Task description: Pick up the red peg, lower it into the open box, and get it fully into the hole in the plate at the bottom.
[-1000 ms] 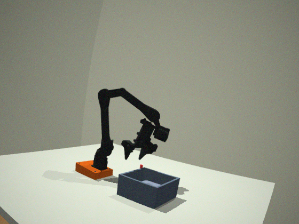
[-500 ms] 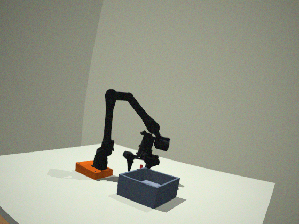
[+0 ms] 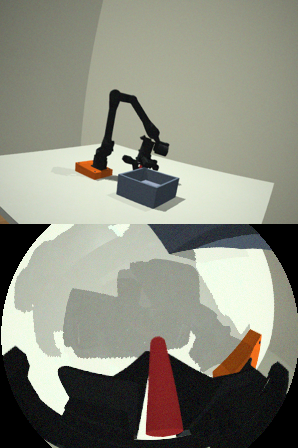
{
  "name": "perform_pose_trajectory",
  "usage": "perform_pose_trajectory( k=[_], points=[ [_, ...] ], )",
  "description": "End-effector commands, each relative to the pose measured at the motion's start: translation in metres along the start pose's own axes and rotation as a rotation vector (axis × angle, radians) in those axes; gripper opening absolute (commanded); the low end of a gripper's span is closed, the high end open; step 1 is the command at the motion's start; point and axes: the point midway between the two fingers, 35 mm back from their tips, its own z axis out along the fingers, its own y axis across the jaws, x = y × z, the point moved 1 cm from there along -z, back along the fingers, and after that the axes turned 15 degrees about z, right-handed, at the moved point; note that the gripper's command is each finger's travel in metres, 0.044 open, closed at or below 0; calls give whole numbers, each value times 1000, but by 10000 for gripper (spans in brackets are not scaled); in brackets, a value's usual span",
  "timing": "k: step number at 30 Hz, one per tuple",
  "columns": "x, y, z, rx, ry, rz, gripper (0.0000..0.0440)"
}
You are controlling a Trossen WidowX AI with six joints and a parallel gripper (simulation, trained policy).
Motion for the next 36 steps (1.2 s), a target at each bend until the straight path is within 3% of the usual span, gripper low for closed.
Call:
perform_pose_trajectory(
  k=[1, 22, 36],
  points=[
    [-6, -2, 0, 33, -34, 13, 0],
    [-70, 9, -104, -139, -246, 118, 0],
    [-134, 5, -123, -170, -321, 291, 0]
  ],
)
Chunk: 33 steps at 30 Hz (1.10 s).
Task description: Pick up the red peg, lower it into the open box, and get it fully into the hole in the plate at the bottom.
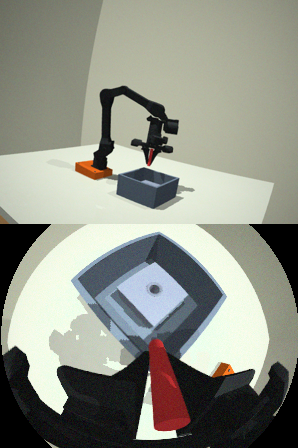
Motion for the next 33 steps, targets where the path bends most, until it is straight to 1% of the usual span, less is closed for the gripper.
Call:
perform_pose_trajectory(
  k=[1, 9, 16, 24, 32, 33],
  points=[
    [-18, 7, 3, -8, -25, 33, 0],
    [-49, 15, 23, -7, -42, 58, 0],
    [-65, 19, 44, -4, -21, 36, 1],
    [-72, 17, 66, 5, 29, -30, 0],
    [-69, 16, 85, -1, 80, -110, 0],
    [-69, 16, 87, -1, 86, -119, 5]
  ],
)
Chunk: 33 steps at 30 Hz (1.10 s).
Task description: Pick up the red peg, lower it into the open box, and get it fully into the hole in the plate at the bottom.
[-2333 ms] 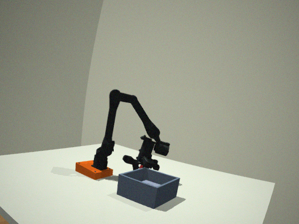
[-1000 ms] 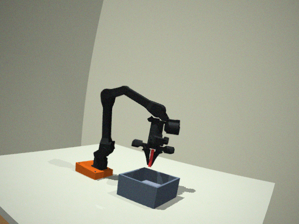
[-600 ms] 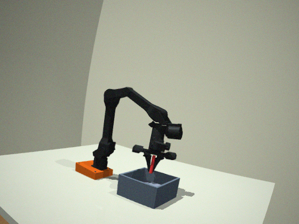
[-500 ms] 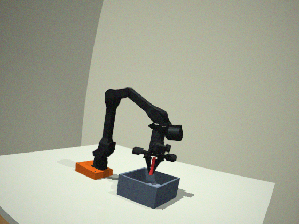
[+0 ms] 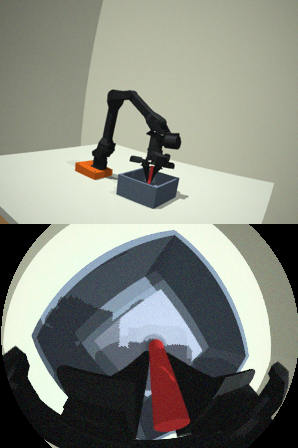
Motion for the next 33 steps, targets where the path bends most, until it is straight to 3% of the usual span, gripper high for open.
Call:
perform_pose_trajectory(
  k=[1, 8, 25, 33],
  points=[
    [3, -2, 10, 3, 32, -39, 17],
    [1, -2, 19, 8, 71, -53, 171],
    [-24, 8, -4, -4, 104, -144, 232],
    [-36, 31, -13, -39, 128, -121, 431]
  ],
)
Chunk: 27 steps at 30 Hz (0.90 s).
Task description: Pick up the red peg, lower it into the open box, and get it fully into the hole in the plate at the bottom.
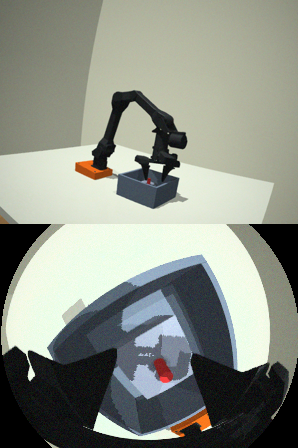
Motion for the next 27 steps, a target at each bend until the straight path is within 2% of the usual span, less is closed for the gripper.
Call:
perform_pose_trajectory(
  k=[1, 22, 27],
  points=[
    [-8, 13, -6, -30, 11, 11, 440],
    [-27, 82, -51, -170, 61, -5, 440],
    [-27, 84, -52, -174, 60, -6, 440]
  ],
)
